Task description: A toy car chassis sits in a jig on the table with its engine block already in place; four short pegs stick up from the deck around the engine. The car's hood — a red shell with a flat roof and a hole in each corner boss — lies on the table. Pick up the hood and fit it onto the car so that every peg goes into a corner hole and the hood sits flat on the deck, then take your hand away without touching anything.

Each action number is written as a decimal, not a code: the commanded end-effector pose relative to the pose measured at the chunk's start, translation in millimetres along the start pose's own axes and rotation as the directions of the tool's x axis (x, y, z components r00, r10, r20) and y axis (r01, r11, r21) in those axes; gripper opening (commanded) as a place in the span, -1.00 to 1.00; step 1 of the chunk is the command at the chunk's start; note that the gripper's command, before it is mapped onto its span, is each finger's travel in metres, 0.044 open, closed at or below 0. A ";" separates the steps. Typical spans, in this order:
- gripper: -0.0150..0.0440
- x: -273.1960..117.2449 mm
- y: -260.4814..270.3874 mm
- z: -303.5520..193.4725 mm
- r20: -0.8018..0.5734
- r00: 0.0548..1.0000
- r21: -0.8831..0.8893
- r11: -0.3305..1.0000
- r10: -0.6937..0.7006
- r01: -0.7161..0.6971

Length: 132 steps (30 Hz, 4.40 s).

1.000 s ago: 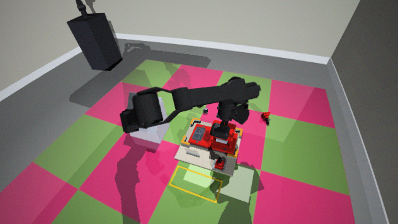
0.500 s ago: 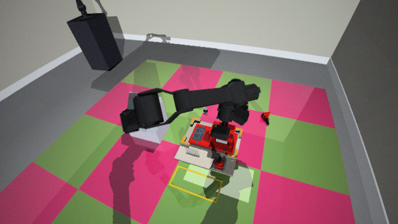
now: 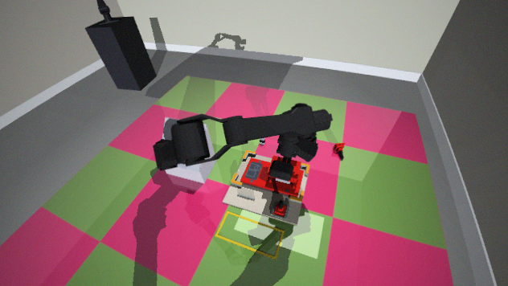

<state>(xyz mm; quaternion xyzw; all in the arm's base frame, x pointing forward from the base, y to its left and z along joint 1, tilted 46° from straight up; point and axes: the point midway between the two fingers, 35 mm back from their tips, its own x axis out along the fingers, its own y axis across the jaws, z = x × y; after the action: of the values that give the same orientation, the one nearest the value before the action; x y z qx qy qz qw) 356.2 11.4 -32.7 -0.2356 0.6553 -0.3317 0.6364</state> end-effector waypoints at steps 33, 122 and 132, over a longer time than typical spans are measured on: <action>-0.49 17.0 0.2 1.7 0.004 1.000 -0.003 1.000 -0.005 0.005; 1.00 -35.9 -2.0 -1.8 0.034 0.999 -0.001 1.000 0.027 -0.027; 1.00 -35.9 -2.0 -1.8 0.034 0.999 -0.001 1.000 0.027 -0.027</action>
<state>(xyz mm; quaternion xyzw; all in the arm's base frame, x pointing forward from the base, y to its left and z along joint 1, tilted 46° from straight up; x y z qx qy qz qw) 357.9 35.9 -6.5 -0.2346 0.6458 -0.3188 0.6529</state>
